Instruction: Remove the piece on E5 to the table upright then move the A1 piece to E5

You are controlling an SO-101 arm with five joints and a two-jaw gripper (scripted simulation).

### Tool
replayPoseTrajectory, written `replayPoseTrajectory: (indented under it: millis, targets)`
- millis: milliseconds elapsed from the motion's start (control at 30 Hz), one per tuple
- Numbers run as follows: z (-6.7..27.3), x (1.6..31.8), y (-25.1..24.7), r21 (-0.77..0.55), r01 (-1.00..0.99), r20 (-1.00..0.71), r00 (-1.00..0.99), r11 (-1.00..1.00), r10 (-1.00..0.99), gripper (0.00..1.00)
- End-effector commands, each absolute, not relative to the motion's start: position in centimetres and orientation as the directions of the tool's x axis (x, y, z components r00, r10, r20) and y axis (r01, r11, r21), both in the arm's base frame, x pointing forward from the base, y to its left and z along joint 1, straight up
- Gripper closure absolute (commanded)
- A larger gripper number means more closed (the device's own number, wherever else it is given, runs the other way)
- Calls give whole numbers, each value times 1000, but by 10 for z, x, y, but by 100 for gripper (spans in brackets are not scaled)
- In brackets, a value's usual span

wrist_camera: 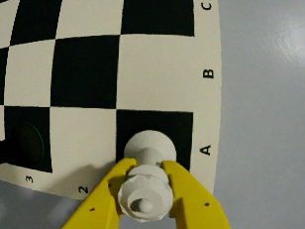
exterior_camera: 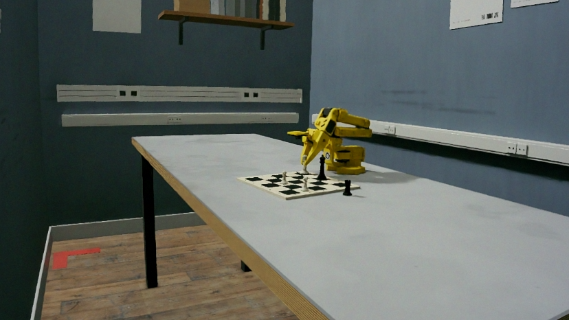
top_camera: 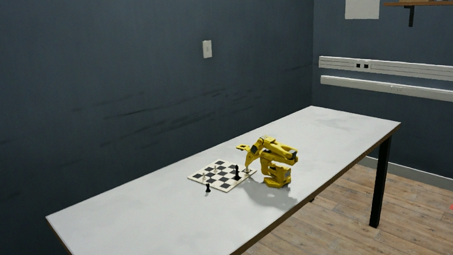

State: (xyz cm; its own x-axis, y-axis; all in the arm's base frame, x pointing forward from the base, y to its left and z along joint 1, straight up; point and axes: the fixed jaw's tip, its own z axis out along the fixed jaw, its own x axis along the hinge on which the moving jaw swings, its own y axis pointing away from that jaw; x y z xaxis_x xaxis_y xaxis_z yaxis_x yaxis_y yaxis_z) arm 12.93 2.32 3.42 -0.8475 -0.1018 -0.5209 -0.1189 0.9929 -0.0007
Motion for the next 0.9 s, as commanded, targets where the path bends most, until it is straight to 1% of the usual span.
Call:
replayPoseTrajectory:
  millis: [0,333,867]
  targets:
    - [34,129,22,-5,-118,-512,-852,993,-104,100]
    - [45,129,20,-11,-114,-512,-853,993,-104,100]
    - [83,129,20,-11,-114,-512,-853,993,-104,100]
